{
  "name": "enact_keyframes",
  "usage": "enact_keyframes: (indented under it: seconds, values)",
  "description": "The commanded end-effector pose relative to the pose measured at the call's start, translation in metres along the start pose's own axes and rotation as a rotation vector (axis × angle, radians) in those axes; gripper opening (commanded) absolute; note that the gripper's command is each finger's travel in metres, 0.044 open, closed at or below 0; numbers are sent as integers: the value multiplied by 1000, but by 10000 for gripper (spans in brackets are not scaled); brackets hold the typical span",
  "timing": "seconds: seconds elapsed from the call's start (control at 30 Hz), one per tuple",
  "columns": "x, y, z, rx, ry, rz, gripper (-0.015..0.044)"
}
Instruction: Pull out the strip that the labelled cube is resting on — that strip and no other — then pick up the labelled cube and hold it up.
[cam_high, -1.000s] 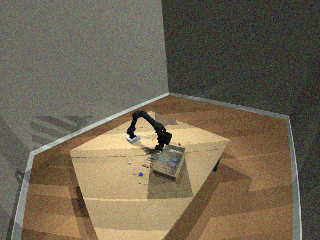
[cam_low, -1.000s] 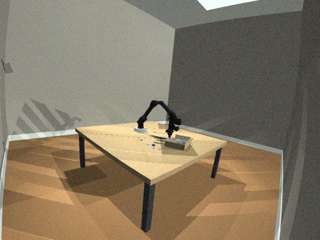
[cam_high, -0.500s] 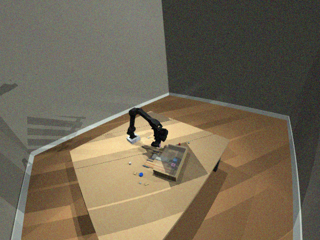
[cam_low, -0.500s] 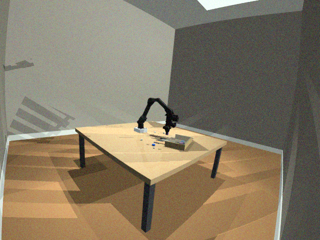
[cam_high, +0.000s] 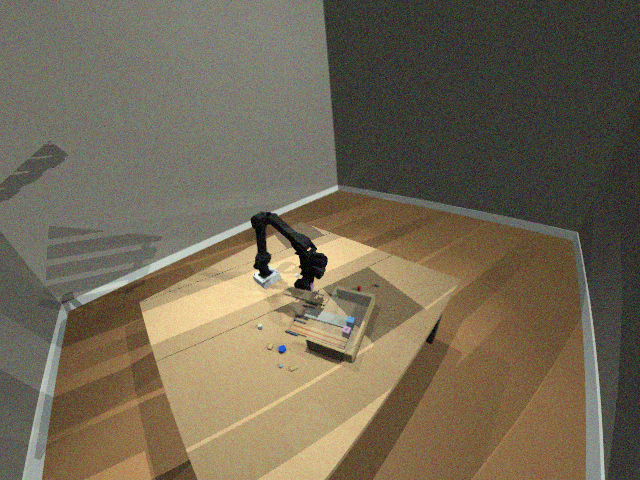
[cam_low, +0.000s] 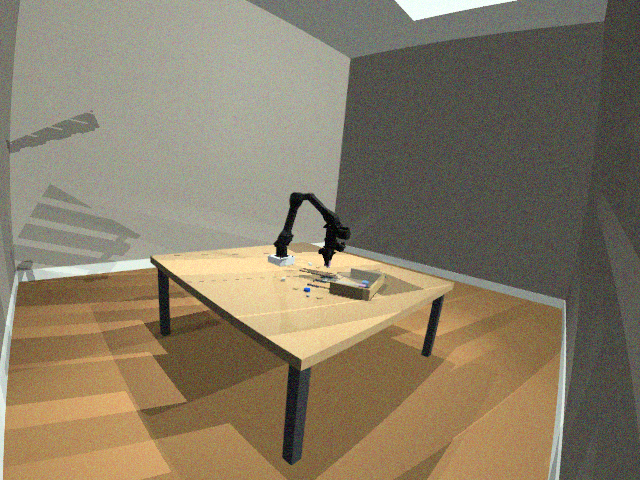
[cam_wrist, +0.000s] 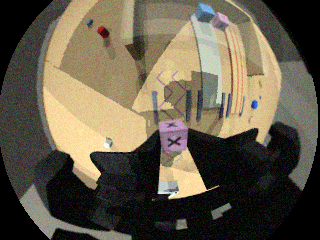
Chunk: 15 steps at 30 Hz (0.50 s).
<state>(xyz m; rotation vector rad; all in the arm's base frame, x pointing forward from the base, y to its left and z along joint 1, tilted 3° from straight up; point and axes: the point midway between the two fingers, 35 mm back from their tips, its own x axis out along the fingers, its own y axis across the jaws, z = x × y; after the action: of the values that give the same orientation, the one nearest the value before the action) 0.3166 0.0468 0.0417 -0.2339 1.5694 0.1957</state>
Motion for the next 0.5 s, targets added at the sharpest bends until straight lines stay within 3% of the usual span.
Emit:
enact_keyframes:
  seconds: [0.0,0.3,0.47]
  values:
    - [1,2,-13,2,4,4,0]
    - [-34,2,-14,2,4,4,0]
    - [-35,2,-14,2,4,4,0]
